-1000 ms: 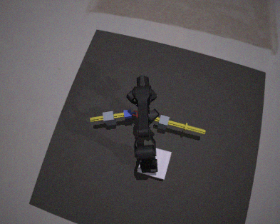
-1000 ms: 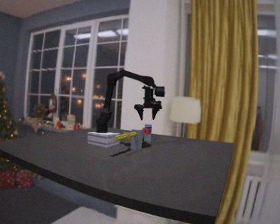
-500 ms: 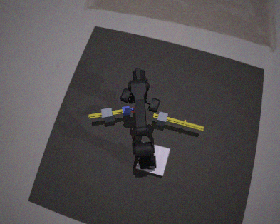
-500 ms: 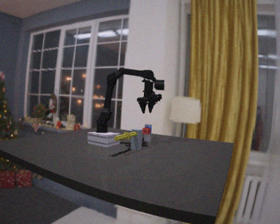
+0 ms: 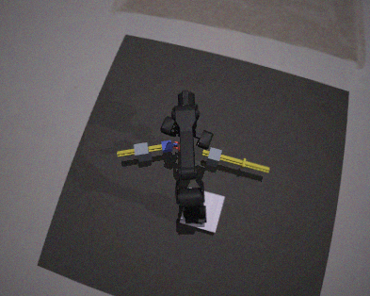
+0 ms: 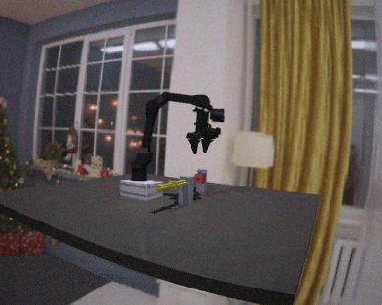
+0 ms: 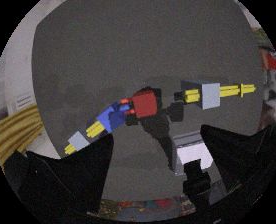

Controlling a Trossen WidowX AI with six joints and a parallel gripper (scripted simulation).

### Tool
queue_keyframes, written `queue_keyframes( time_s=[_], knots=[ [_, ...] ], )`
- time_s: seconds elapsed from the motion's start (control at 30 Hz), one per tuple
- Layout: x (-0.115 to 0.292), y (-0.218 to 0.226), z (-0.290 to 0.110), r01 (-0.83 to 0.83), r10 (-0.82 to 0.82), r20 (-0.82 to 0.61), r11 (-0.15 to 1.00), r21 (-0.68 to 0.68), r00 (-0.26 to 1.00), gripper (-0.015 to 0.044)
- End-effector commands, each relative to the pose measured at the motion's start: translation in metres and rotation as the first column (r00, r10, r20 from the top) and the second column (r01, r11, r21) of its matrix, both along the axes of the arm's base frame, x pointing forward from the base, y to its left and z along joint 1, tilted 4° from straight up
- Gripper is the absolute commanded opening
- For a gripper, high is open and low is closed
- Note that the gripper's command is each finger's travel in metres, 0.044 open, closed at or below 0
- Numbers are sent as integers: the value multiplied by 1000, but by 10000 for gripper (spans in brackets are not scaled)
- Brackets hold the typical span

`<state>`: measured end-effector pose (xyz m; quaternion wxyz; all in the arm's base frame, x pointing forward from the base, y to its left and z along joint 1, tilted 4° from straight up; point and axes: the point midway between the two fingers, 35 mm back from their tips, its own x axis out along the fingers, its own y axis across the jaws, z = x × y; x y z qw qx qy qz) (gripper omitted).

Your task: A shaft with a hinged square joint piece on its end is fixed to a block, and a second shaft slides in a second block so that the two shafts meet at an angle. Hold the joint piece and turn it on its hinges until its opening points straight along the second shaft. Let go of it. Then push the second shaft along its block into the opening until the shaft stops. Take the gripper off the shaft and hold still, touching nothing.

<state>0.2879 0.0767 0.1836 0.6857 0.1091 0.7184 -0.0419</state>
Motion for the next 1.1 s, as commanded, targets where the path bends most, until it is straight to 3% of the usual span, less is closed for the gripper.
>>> queue_keyframes(
  time_s=[0.0,0.5,1.07],
  knots=[
    [0,-9,-7,128,-127,-34,991,30,991,440],
    [-1,-39,-30,582,-558,-193,806,104,807,440],
    [-7,-71,-51,925,-835,-409,373,72,368,440]
  ],
)
